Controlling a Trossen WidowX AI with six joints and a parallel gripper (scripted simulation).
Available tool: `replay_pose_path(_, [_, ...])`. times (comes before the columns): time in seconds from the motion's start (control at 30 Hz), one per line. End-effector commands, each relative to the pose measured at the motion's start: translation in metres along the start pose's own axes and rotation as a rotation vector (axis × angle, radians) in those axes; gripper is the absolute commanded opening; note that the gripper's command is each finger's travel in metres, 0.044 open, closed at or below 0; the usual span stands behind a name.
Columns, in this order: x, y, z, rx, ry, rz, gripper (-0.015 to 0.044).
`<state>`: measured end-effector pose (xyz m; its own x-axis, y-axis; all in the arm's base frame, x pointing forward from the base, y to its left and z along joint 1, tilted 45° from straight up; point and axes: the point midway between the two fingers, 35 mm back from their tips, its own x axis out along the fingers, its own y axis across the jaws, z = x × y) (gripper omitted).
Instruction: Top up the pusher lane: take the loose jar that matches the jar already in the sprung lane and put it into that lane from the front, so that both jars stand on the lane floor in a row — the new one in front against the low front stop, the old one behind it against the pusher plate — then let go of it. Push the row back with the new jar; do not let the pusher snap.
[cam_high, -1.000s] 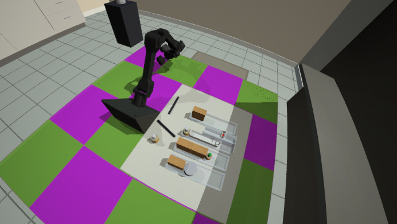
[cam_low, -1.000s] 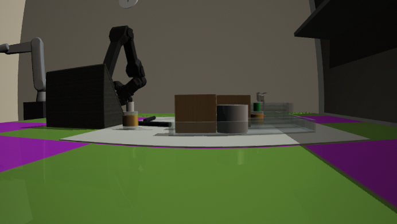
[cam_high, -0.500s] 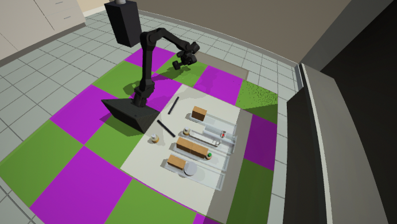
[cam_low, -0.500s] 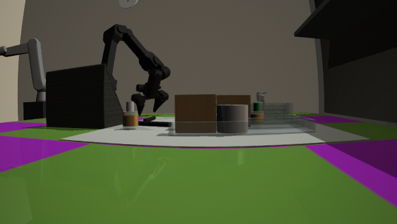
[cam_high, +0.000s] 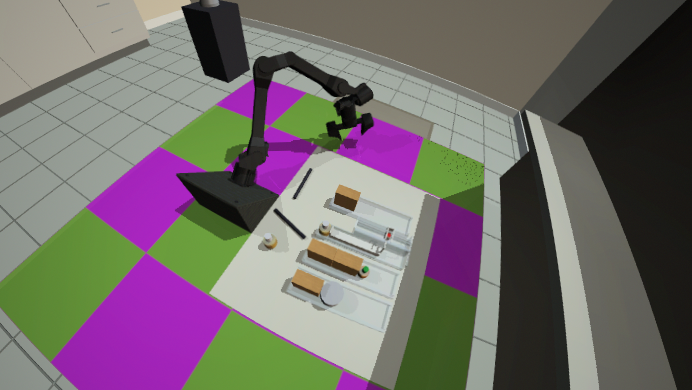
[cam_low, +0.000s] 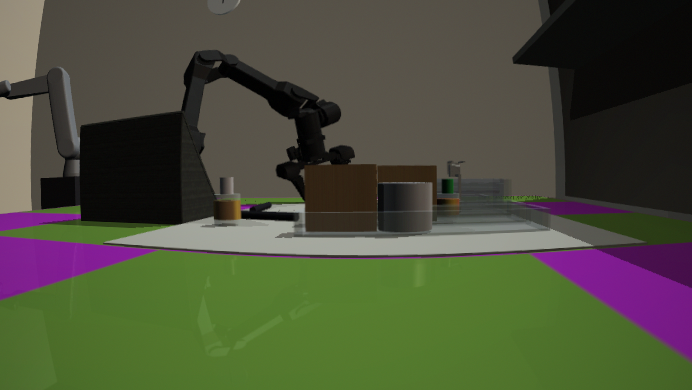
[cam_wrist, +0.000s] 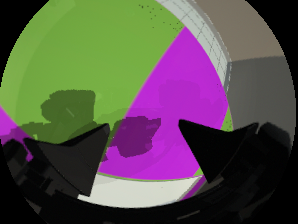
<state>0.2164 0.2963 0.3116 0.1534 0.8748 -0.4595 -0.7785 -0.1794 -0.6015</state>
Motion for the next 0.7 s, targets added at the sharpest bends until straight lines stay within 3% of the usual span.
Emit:
replay_pose_path(0.0, [-0.010,-0.021,-0.061,0.146,0.133,-0.045,0.0440])
replay_pose_path(0.27, [-0.053,-0.034,-0.178,0.492,0.353,-0.125,0.0440])
replay_pose_path(0.57, [-0.124,-0.015,-0.284,0.881,0.530,-0.233,0.0440])
replay_pose_path(0.67, [-0.144,-0.016,-0.313,0.870,0.565,-0.282,0.0440])
